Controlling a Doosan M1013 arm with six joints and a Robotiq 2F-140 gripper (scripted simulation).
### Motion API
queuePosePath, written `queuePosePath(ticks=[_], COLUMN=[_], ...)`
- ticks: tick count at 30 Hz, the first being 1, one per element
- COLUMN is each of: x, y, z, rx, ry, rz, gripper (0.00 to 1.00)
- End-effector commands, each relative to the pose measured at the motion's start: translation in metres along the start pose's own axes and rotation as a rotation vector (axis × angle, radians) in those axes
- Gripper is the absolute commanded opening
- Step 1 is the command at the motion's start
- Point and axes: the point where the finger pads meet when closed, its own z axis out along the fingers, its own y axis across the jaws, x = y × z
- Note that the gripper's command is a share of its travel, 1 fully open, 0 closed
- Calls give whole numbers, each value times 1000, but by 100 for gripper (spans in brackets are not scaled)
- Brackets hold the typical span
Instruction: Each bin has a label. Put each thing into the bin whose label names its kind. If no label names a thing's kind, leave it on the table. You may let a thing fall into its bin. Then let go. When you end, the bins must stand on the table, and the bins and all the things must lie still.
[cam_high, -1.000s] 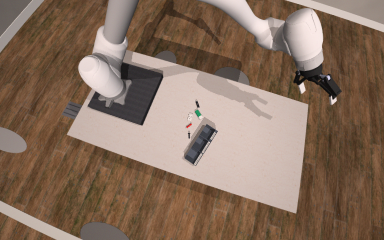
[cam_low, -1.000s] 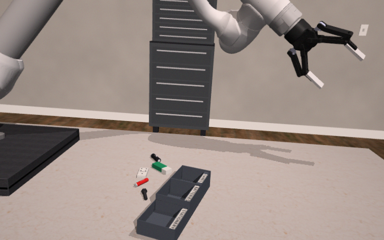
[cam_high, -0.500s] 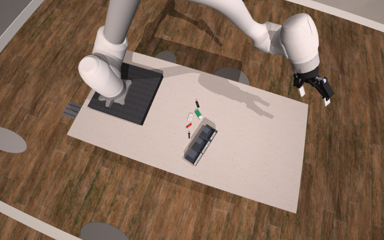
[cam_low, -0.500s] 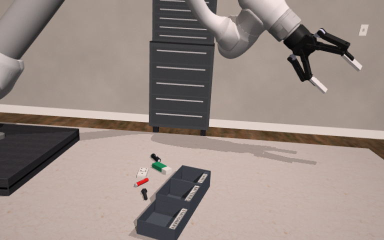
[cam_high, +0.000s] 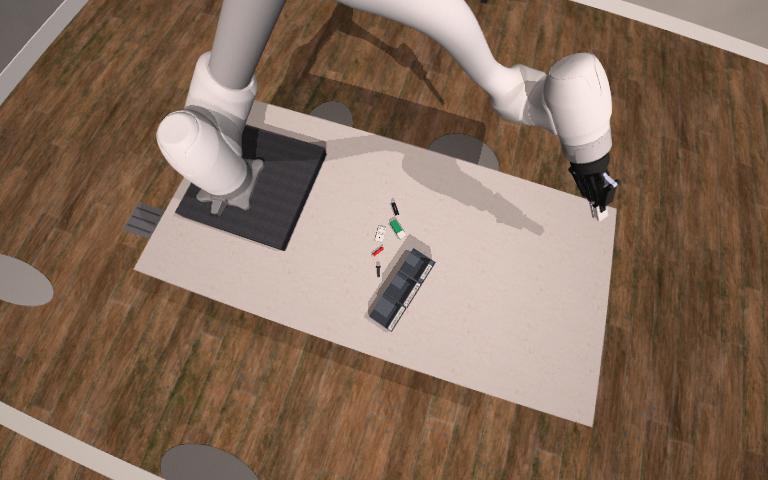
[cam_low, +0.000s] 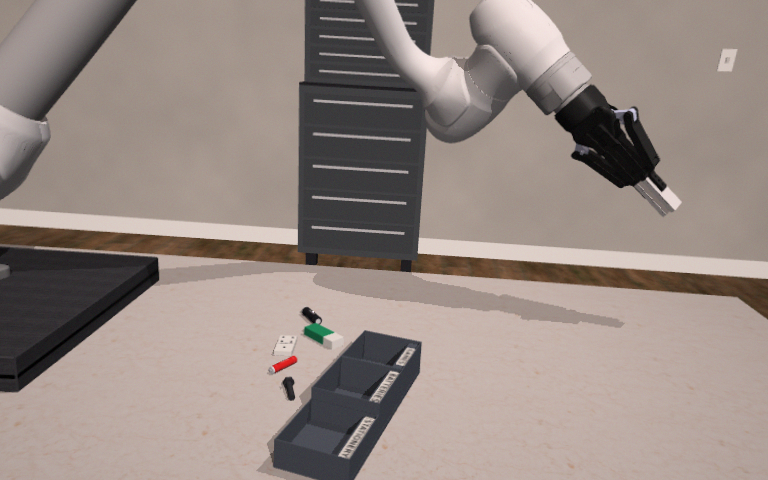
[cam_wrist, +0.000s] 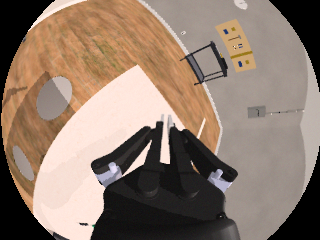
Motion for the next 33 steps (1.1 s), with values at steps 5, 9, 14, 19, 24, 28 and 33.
queuePosePath(ticks=[5,9,14,19,24,28,33], x=[-44,-75,-97,-127,-156,-177,-198], y=[14,19,21,23,22,21,18], z=[-17,-30,-40,-54,-70,-82,-95], rx=[34,34,69,69,109,109,154], ry=[-82,-82,-160,-160,-236,-236,-309], rz=[78,78,153,153,229,229,303], gripper=[5,5,5,5,5,5,5])
